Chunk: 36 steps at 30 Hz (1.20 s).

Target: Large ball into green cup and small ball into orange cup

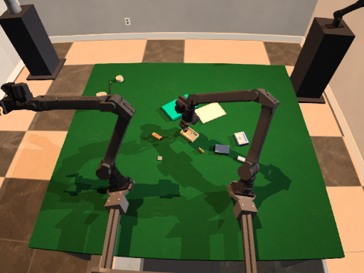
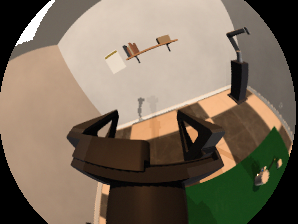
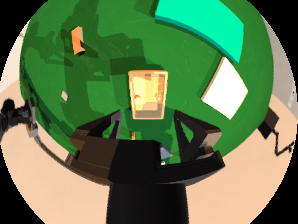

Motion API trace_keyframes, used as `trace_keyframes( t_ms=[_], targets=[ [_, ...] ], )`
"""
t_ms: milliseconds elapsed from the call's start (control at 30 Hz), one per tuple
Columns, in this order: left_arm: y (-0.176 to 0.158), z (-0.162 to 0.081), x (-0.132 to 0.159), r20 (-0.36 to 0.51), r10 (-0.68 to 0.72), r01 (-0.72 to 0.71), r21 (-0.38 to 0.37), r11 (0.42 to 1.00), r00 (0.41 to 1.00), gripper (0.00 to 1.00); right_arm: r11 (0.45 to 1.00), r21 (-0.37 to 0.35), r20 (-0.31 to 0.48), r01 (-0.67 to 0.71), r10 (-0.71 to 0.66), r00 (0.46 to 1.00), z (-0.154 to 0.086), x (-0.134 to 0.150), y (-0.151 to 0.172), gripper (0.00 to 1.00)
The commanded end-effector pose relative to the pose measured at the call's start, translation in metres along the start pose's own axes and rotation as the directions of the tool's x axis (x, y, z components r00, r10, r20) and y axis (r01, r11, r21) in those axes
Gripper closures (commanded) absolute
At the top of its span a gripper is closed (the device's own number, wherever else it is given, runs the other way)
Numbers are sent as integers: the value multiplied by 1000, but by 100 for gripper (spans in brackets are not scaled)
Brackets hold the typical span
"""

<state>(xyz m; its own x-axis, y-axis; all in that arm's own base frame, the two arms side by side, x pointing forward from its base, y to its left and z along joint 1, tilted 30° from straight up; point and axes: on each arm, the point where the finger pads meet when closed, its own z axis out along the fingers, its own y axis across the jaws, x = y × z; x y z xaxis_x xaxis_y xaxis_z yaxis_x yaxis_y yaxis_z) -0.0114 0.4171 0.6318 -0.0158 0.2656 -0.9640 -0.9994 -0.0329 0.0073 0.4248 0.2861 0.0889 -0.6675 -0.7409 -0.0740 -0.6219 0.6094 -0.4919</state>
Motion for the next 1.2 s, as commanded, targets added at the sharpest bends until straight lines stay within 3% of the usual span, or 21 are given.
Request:
trace_keyframes(
  t_ms=[0,33,67,300,1167],
  targets=[
    [6,-5,-10,35,-4,4,-12,1000,999,0,1000,6,53,-26,26,998,-31,-20,-7,13],
    [6,-5,-10,35,-4,4,-12,1000,999,0,1000,6,53,-26,26,998,-31,-20,-7,13],
    [6,-5,-10,35,-4,4,-12,1000,999,0,1000,6,9,-25,25,1000,-11,-15,-7,13],
    [6,-5,-10,35,-4,4,-12,1000,999,0,1000,4,32,-21,21,999,-28,-18,-5,13],
    [6,-5,-10,35,-4,4,-12,1000,999,0,1000,4,33,-18,18,999,-29,-18,-5,13]
  ],
)
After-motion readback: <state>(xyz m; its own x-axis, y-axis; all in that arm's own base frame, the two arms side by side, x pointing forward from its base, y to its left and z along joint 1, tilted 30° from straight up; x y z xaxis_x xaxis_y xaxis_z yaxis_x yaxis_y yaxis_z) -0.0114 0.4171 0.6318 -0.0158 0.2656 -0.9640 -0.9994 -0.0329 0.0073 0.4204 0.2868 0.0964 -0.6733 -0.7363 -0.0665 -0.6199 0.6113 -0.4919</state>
